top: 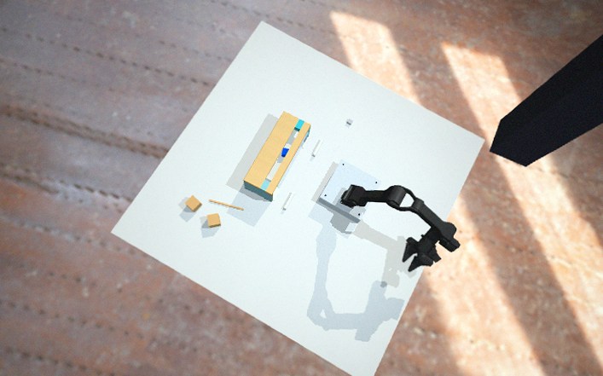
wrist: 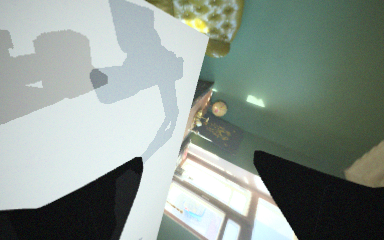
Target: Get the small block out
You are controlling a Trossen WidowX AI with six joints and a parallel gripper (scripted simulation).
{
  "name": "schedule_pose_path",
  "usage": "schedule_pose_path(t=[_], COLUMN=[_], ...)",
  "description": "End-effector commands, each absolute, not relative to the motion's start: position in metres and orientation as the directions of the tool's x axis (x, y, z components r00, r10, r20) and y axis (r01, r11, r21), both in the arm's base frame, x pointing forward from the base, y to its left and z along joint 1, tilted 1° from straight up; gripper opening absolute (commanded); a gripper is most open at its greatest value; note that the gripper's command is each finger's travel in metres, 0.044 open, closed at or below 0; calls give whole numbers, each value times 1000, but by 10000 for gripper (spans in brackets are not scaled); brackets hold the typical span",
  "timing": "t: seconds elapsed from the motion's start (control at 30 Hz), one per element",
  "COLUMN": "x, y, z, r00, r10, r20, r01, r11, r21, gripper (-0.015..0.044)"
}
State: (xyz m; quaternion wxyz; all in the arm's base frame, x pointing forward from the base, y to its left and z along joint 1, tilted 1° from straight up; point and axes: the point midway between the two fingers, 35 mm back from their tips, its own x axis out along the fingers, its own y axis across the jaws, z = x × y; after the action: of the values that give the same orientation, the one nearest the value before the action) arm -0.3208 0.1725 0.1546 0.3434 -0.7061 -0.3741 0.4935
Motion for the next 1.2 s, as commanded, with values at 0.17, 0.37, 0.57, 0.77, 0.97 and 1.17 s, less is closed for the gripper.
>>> schedule_pose_path(t=[0.17,0.37,0.57,0.77,0.97,1.17], x=[-275,-202,-119,-32,53,130], y=[232,292,330,344,337,311], z=[147,138,130,123,117,113], r00=[415,581,650,626,522,361], r10=[750,541,303,73,-113,-220], r20=[-515,-608,-697,-776,-845,-906], r01=[-32,-338,-608,-774,-802,-691], r11=[-554,-519,-344,-63,271,589], r21=[-832,-785,-716,-630,-532,-419], gripper=[400,400,400,400,400,400])
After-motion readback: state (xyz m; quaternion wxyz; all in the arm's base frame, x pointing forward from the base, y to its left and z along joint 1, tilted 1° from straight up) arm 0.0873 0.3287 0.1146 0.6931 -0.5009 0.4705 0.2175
